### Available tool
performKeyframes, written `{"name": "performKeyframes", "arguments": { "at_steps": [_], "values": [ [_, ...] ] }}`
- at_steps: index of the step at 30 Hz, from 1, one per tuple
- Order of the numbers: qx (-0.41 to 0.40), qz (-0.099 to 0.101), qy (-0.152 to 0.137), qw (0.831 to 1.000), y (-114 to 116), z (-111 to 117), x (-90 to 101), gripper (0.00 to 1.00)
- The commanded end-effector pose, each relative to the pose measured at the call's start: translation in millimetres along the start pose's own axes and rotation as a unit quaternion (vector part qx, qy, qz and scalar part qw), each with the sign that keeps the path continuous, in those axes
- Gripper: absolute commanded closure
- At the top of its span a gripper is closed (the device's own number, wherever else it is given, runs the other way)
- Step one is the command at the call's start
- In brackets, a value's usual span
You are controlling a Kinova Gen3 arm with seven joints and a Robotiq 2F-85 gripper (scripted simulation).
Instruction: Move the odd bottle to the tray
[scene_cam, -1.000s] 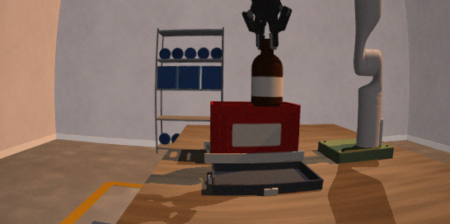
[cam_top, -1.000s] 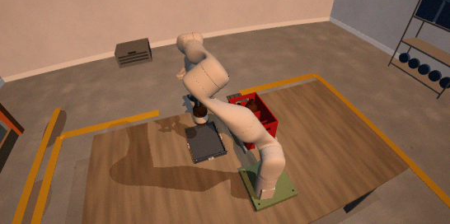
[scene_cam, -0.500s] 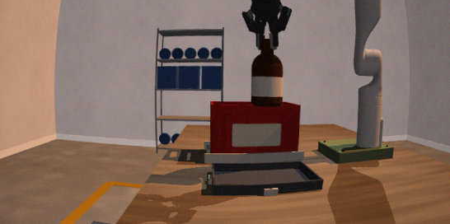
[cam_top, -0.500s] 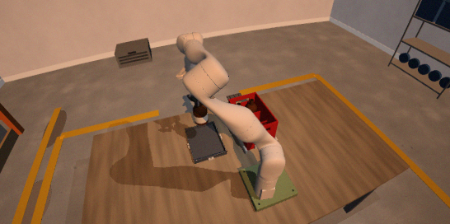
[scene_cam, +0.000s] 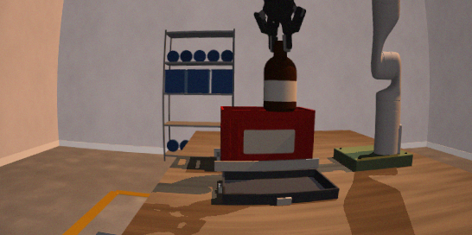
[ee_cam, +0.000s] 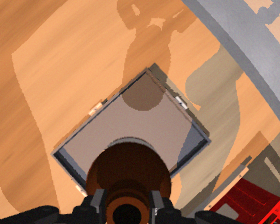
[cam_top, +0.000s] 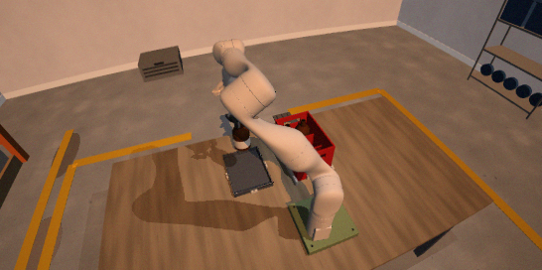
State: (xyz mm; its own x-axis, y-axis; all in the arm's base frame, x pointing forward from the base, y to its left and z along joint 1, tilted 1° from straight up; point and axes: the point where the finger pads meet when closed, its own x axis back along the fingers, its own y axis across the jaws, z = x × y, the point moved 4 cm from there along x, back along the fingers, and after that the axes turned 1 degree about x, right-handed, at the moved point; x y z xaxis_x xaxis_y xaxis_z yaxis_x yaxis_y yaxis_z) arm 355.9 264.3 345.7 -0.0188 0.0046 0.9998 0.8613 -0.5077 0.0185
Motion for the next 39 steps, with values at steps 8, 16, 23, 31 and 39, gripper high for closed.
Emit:
{"name": "performKeyframes", "arguments": {
  "at_steps": [8,16,23,31,39],
  "values": [
    [0.000,0.000,0.001,1.000,0,0,0.6,1.00],
    [0.000,0.000,0.001,1.000,0,0,-0.1,1.00],
    [0.000,0.000,0.001,1.000,0,0,-3.6,1.00],
    [0.000,0.000,0.001,1.000,0,0,-9.8,1.00],
    [0.000,0.000,0.001,1.000,0,0,-23.2,1.00]
  ]
}}
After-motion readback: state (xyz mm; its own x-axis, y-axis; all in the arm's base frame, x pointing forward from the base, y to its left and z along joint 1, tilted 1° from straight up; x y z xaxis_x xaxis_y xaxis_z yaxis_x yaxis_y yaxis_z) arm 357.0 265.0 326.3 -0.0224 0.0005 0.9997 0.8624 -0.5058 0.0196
